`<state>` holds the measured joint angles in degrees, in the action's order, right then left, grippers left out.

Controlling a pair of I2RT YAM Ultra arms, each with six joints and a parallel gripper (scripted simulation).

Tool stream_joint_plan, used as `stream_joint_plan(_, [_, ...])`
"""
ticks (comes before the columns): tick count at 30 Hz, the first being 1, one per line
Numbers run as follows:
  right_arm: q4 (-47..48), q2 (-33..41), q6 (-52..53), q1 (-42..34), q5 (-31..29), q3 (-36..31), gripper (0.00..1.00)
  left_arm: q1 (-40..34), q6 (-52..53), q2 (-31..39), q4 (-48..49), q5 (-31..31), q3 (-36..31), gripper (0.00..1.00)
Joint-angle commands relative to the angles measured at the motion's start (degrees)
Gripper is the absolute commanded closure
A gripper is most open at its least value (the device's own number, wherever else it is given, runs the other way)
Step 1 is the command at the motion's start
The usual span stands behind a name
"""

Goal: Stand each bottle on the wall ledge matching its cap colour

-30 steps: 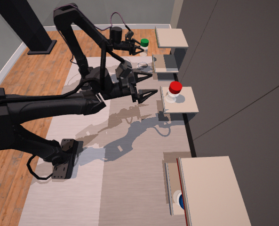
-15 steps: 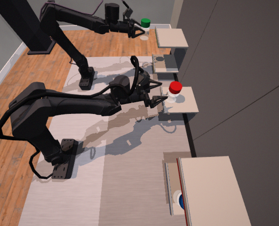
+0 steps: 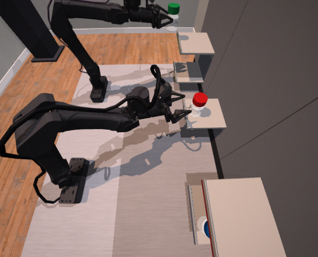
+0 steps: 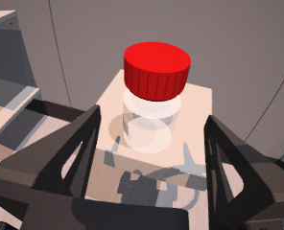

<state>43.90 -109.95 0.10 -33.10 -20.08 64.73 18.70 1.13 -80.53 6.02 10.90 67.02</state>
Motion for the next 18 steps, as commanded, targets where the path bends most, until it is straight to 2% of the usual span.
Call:
stream_joint_plan(1, [0.36,0.0,-0.35,0.43,0.58,2.2,0.19,-1.2,-0.53,-0.96,-0.57,-1.27,3.0,0.5])
stream_joint_plan(5, [0.36,0.0,-0.35,0.43,0.58,2.2,0.19,-1.19,-0.43,-0.26,2.14,-0.7,1.7,0.5])
stream_joint_plan(12, [0.32,0.36,-0.1,0.14,0.14,1.64,0.19,-1.21,-0.42,-0.48,1.12,-0.72,1.37,0.5])
stream_joint_plan(18, [-0.56,-0.21,-0.11,0.53,0.67,2.48,0.19,-1.28,-0.45,0.73,-4.17,-1.27,5.99,0.5])
